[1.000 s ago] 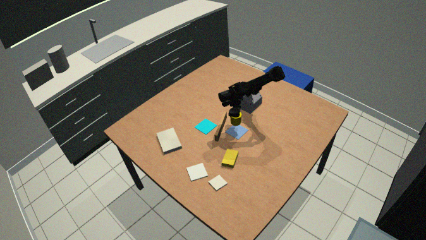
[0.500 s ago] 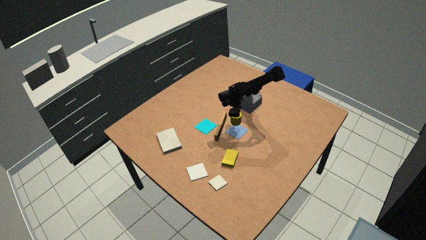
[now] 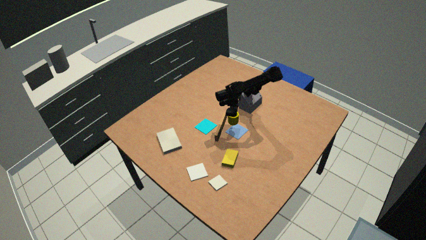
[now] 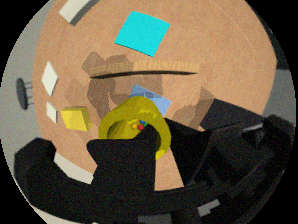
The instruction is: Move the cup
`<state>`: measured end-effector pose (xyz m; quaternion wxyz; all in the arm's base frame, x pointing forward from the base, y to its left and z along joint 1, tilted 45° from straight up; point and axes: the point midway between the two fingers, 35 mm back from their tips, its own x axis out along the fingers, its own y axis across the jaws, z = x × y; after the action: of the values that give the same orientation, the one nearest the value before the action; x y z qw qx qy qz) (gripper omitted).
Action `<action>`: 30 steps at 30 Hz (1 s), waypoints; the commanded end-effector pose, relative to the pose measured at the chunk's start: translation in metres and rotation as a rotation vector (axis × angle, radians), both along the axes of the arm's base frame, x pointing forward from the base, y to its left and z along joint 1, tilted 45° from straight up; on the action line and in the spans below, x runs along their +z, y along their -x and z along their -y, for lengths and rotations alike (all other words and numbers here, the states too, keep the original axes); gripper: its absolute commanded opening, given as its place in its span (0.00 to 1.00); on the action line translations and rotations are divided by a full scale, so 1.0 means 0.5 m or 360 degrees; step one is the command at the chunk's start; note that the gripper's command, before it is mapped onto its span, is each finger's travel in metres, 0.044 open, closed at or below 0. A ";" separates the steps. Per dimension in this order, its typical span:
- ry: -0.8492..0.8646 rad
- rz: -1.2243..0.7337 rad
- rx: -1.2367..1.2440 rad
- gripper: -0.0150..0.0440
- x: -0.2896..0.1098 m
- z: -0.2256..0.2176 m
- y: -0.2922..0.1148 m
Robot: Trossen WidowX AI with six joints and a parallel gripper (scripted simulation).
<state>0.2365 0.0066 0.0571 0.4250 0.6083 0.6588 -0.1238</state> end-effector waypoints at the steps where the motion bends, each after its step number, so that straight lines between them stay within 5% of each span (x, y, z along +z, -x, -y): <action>1: 0.0008 -0.0005 0.0009 0.25 -0.011 0.011 -0.005; 30: 0.0013 -0.0005 0.0013 0.25 -0.071 0.087 -0.043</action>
<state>0.2563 -0.0324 0.0270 0.4265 0.6066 0.6592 -0.1246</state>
